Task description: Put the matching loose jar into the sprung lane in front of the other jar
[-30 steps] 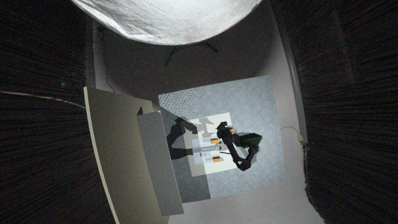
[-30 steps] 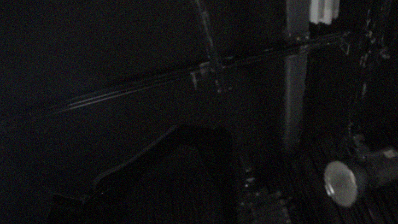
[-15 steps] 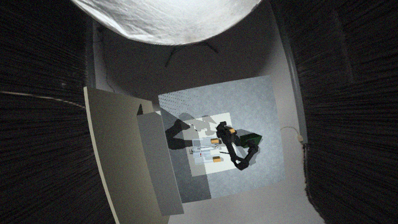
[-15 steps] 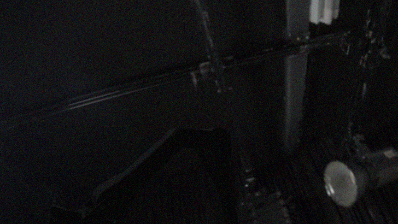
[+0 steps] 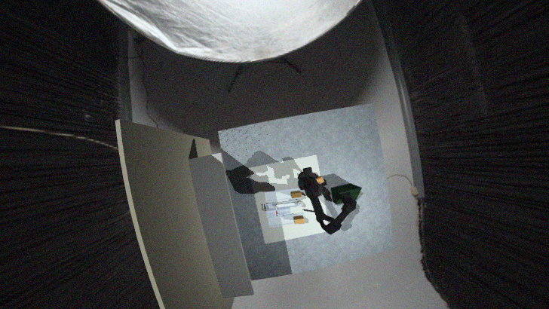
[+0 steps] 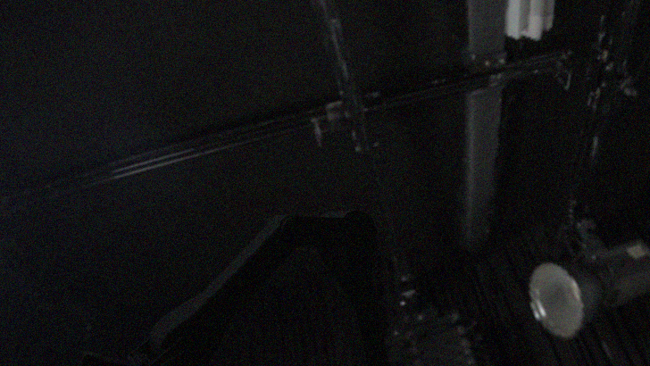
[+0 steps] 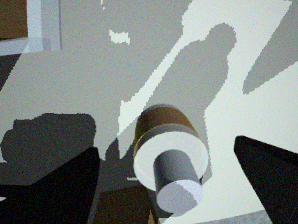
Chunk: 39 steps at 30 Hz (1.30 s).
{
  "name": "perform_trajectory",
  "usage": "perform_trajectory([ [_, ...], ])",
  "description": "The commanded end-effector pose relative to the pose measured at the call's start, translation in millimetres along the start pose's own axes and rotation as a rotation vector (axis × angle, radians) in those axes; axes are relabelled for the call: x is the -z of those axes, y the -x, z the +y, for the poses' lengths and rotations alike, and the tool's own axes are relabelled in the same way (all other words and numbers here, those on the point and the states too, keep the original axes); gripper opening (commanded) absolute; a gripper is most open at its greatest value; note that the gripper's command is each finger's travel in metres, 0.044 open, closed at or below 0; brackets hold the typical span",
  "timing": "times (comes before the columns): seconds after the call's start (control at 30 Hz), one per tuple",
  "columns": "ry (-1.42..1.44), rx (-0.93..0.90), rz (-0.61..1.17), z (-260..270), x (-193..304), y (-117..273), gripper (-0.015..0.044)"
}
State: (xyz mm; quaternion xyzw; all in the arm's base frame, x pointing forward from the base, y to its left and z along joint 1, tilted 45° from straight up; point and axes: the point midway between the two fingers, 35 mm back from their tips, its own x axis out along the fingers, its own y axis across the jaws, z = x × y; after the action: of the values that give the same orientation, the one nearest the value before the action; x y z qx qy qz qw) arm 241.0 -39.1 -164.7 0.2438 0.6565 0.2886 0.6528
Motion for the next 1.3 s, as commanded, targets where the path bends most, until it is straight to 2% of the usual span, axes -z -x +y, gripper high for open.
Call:
perform_trajectory([
  [0.0,-0.004,-0.003,-0.002,0.6,0.4,-1.9,0.0309],
  [0.2,-0.004,-0.003,-0.002,0.6,0.4,-1.9,0.0151],
  [0.4,-0.004,-0.003,-0.002,0.6,0.4,-1.9,0.0111],
  [0.53,-0.004,-0.001,-0.002,-1.7,-2.0,8.4,0.0006],
  [0.93,-0.005,0.002,-0.001,-10.4,-6.1,100.3,0.0000],
  [1.27,-0.013,0.011,0.002,0.0,-11.4,103.8,0.0000],
])
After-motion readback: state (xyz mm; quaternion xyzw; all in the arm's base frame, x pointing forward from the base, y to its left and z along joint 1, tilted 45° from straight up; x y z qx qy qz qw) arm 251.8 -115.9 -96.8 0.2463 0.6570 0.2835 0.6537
